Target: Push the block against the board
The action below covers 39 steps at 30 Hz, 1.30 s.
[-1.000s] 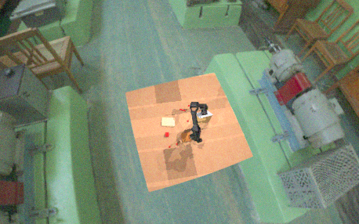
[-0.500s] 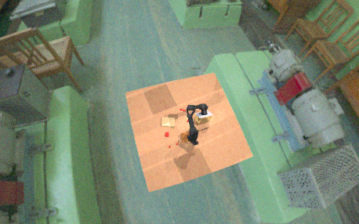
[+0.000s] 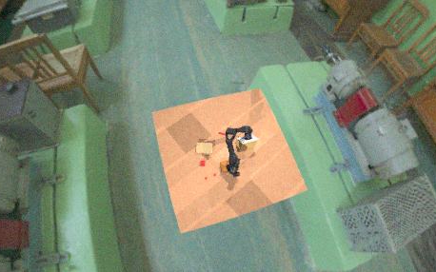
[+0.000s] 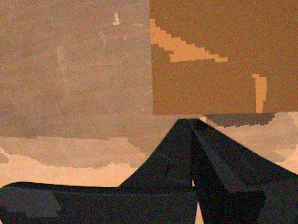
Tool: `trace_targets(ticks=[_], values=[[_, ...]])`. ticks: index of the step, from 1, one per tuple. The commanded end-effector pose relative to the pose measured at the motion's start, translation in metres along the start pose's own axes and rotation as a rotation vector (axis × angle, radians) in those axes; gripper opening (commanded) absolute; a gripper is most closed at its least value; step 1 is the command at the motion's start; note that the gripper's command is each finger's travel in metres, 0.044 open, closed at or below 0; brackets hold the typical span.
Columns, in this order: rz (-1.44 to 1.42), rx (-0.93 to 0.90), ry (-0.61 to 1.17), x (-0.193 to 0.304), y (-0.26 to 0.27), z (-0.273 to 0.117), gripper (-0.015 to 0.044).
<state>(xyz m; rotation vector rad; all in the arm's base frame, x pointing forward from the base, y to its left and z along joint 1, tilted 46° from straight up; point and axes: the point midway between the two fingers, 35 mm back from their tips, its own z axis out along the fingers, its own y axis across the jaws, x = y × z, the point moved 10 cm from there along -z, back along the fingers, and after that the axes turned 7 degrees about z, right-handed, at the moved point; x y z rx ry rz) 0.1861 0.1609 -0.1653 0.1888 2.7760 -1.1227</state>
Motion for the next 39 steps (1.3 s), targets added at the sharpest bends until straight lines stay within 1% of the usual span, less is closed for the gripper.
trace_targets(ticks=[1, 33, 39], values=[[-0.002, 0.000, -0.007, -0.008, 0.002, -0.001, 0.0000], [-0.001, -0.001, -0.008, -0.058, 0.008, -0.001, 0.0000], [-0.001, -0.001, -0.008, -0.053, 0.008, -0.001, 0.0000]])
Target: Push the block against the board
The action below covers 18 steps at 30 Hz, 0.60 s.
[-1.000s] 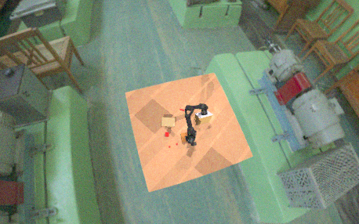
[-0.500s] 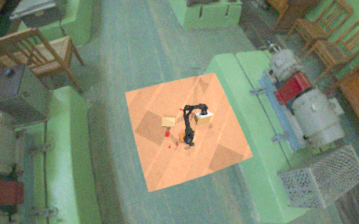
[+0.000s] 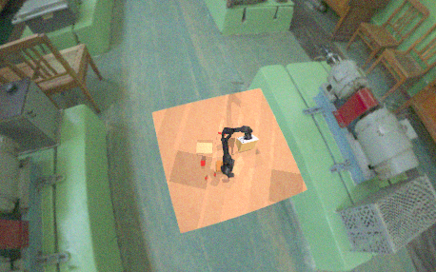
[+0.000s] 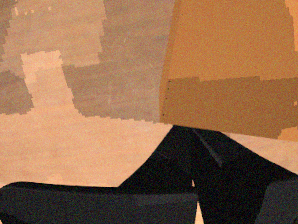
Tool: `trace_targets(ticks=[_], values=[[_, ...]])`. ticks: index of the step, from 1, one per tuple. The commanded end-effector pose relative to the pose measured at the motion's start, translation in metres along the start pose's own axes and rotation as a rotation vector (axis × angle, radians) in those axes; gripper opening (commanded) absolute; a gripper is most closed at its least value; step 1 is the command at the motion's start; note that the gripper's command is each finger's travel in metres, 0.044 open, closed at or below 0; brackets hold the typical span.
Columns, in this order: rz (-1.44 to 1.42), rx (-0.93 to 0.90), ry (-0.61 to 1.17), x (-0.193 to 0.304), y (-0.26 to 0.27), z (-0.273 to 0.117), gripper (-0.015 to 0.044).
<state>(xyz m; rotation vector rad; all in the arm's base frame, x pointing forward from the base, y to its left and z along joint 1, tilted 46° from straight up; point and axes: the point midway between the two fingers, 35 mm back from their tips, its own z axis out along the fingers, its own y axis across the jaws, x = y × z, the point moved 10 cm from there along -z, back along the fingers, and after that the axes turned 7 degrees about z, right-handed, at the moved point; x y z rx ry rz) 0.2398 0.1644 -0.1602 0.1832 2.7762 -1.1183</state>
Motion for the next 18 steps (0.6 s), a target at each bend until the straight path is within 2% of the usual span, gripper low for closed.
trace_targets(ticks=[1, 18], values=[[0.002, 0.002, -0.005, 0.003, 0.000, 0.000, 0.0000], [0.001, 0.003, -0.004, 0.031, -0.002, 0.001, 0.0000]])
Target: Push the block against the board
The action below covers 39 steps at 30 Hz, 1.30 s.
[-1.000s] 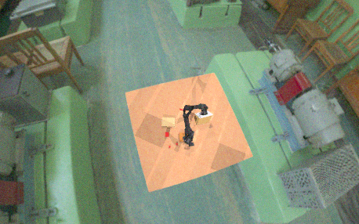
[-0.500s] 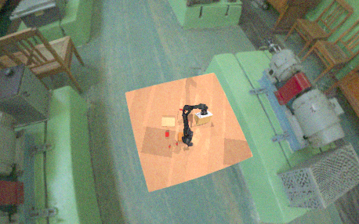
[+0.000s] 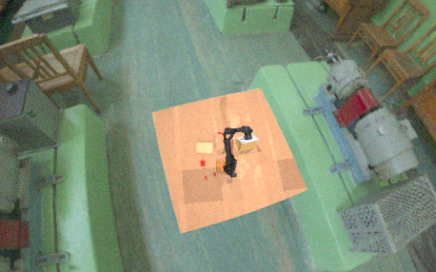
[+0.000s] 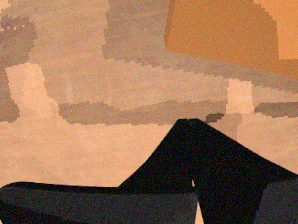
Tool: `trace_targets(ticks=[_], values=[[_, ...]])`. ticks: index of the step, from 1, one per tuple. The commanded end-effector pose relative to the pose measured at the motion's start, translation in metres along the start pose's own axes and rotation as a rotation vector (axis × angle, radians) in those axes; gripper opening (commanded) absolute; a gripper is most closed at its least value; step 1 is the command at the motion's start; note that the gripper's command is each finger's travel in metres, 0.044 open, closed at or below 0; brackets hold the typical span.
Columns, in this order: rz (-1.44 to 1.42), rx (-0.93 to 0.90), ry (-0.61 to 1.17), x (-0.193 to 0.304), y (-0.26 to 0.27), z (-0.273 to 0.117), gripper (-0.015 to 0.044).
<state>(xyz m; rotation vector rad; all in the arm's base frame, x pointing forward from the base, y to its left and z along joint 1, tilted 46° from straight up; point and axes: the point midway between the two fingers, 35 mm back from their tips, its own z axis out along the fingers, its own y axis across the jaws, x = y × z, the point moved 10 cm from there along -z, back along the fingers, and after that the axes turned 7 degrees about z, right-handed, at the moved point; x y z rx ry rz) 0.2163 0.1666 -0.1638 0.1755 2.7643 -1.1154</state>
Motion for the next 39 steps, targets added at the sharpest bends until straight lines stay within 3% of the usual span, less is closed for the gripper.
trace_targets(ticks=[1, 14, 20, 36, 39], values=[[0.001, 0.003, 0.009, 0.009, -0.002, 0.002, 0.0000], [0.001, 0.005, 0.009, 0.026, -0.005, 0.002, 0.0000], [0.001, 0.003, 0.010, 0.021, -0.002, -0.053, 0.0000], [0.188, 0.008, 0.008, -0.005, -0.035, -0.052, 0.0000], [0.188, 0.007, 0.008, -0.005, -0.035, -0.024, 0.0000]])
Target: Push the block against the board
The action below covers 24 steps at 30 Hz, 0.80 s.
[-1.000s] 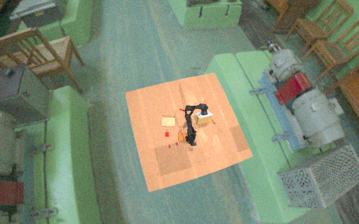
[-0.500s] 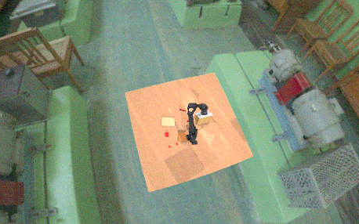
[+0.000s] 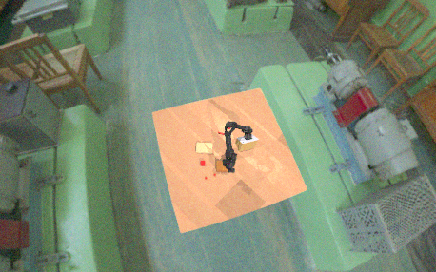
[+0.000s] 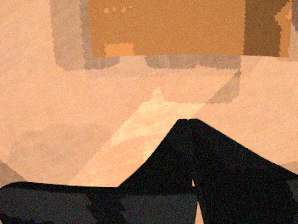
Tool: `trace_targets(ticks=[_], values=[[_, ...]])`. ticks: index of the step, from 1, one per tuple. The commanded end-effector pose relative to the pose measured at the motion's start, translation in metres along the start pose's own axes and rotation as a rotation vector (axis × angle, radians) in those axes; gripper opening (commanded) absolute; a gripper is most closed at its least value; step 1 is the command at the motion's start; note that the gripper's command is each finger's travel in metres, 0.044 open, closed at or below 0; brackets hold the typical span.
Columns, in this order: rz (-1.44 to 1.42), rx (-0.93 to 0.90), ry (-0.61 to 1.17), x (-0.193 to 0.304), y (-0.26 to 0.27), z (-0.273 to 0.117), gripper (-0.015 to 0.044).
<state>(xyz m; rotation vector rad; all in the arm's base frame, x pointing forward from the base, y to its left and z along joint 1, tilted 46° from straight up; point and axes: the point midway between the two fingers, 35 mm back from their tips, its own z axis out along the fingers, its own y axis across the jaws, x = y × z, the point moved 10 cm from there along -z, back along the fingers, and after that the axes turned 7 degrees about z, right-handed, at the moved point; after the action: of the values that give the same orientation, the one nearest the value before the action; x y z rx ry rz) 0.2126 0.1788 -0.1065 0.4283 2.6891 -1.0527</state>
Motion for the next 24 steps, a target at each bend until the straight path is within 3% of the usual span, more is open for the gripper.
trace_targets(ticks=[1, 24], values=[[-0.001, 0.019, 0.002, 0.000, -0.005, 0.041, 0.0000], [-0.001, 0.017, 0.002, -0.020, 0.000, 0.052, 0.0000]])
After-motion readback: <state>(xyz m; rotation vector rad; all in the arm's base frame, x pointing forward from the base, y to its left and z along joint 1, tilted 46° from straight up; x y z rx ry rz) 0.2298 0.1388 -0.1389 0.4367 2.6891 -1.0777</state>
